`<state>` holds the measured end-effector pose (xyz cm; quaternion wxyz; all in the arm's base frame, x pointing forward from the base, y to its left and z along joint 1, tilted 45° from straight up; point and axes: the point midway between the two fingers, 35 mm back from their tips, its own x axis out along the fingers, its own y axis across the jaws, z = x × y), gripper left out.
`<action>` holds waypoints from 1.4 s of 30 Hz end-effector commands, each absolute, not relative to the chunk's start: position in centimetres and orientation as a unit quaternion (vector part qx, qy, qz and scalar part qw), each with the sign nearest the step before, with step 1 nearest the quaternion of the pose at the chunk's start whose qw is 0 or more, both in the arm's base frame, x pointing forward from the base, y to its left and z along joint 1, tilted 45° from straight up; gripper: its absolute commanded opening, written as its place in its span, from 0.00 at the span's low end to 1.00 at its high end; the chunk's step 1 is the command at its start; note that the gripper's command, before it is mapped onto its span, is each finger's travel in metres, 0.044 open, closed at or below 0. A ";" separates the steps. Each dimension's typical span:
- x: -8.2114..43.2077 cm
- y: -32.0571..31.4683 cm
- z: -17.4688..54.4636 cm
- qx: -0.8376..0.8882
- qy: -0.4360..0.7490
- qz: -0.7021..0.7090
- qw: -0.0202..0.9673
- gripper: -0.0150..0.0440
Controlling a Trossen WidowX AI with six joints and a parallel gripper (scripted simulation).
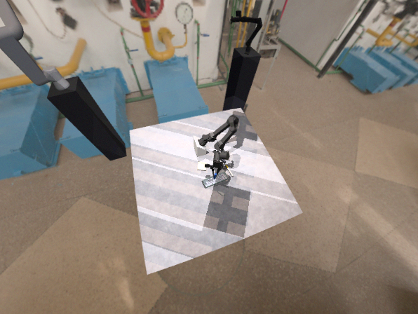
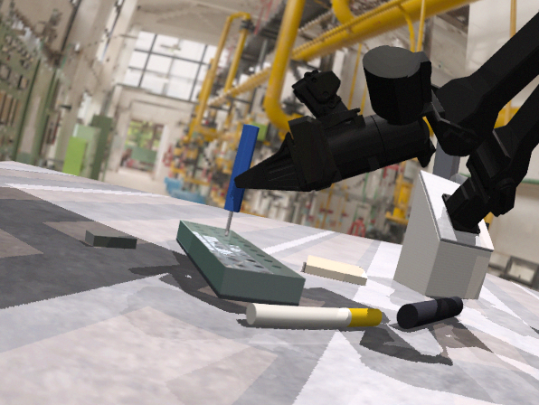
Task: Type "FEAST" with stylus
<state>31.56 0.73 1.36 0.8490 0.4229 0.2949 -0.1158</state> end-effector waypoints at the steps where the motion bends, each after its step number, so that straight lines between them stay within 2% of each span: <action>1: 31.6 0.7 1.2 0.424 0.294 -0.118 0.849 0.39; 42: 31.7 2.0 0.0 0.424 0.295 -0.118 0.848 0.39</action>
